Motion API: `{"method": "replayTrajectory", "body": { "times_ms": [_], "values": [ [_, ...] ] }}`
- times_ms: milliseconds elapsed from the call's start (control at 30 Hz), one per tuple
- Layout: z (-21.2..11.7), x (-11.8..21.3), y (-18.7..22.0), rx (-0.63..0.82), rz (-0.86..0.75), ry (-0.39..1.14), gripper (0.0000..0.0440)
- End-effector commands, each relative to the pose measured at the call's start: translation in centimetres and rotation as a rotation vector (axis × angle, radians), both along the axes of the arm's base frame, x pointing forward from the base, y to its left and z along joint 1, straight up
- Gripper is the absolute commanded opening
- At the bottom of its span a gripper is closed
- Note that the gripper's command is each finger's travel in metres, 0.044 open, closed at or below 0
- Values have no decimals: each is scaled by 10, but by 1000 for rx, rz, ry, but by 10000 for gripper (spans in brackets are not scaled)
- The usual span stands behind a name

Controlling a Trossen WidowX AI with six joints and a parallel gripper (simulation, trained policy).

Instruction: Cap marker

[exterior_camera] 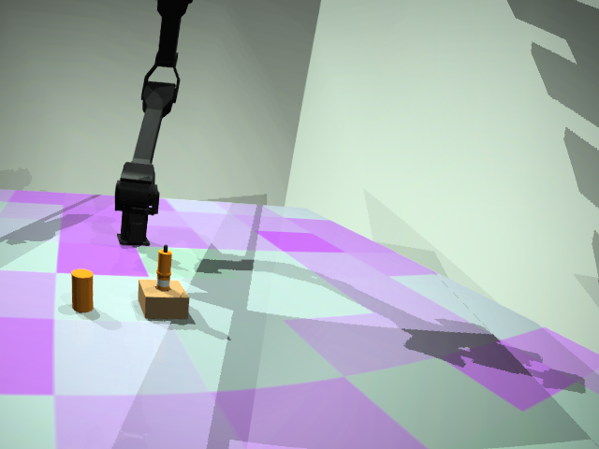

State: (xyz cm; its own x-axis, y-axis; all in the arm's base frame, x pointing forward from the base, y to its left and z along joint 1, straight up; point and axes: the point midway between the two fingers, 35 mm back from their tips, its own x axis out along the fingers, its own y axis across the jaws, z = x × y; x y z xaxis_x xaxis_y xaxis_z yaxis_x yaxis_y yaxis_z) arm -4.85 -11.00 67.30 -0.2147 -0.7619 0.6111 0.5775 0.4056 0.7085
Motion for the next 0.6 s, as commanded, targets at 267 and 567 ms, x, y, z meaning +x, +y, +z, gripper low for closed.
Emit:
{"method": "replayTrajectory", "body": {
  "times_ms": [267, 567],
  "values": [
    [0, 22, -5, 15, 50, 92, 205],
    [-3, 44, -10, 39, 113, 182, 233]
  ]
}}
